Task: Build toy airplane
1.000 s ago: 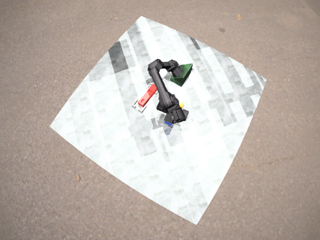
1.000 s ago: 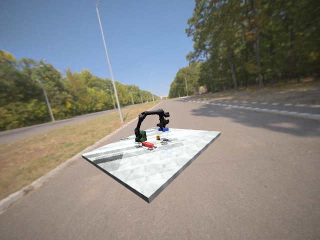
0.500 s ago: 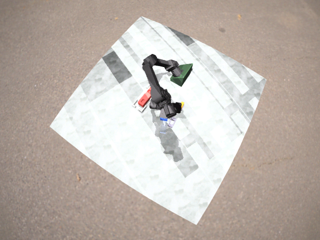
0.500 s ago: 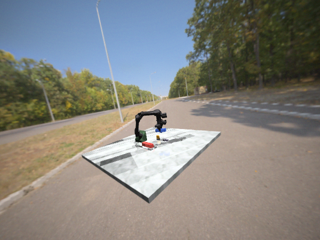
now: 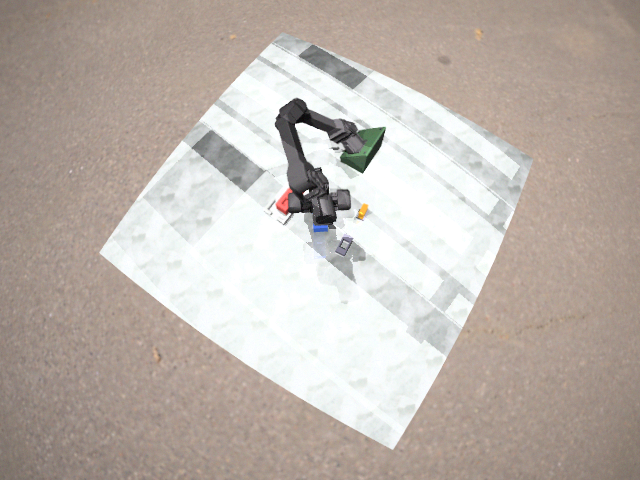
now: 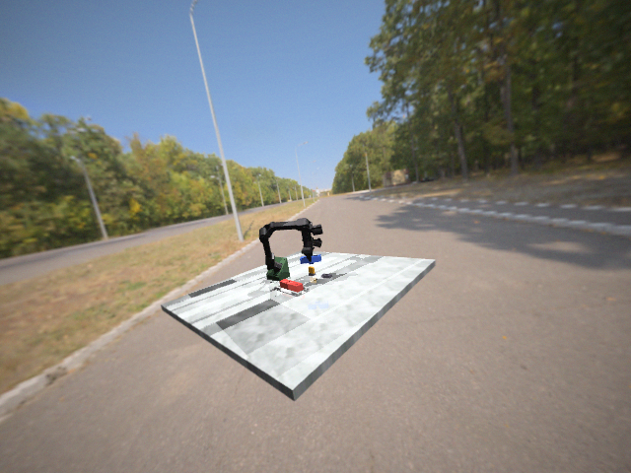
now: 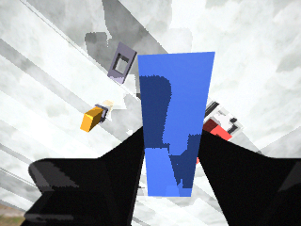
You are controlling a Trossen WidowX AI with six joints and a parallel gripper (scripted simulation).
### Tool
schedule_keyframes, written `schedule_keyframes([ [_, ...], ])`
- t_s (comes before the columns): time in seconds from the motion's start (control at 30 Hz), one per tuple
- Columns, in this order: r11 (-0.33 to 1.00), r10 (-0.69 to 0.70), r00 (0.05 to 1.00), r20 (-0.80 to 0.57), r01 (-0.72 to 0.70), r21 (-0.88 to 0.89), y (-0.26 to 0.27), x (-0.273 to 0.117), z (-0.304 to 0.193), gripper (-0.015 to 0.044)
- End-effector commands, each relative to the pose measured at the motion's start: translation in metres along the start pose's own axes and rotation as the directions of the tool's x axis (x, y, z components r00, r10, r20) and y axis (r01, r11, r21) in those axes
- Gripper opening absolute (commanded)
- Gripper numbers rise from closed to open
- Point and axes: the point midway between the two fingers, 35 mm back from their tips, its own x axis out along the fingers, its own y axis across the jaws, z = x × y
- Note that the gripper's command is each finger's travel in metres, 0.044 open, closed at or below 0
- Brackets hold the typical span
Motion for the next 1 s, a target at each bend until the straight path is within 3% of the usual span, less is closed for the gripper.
schedule_keyframes([
  [0.0, 0.997, -0.006, 1.0, 0.004, 0.006, -0.081, -0.011, 0.001, -0.013, 0.0],
  [0.97, 0.845, -0.012, 1.0, -0.003, 0.008, -0.534, -0.051, 0.022, -0.095, 0.0],
])
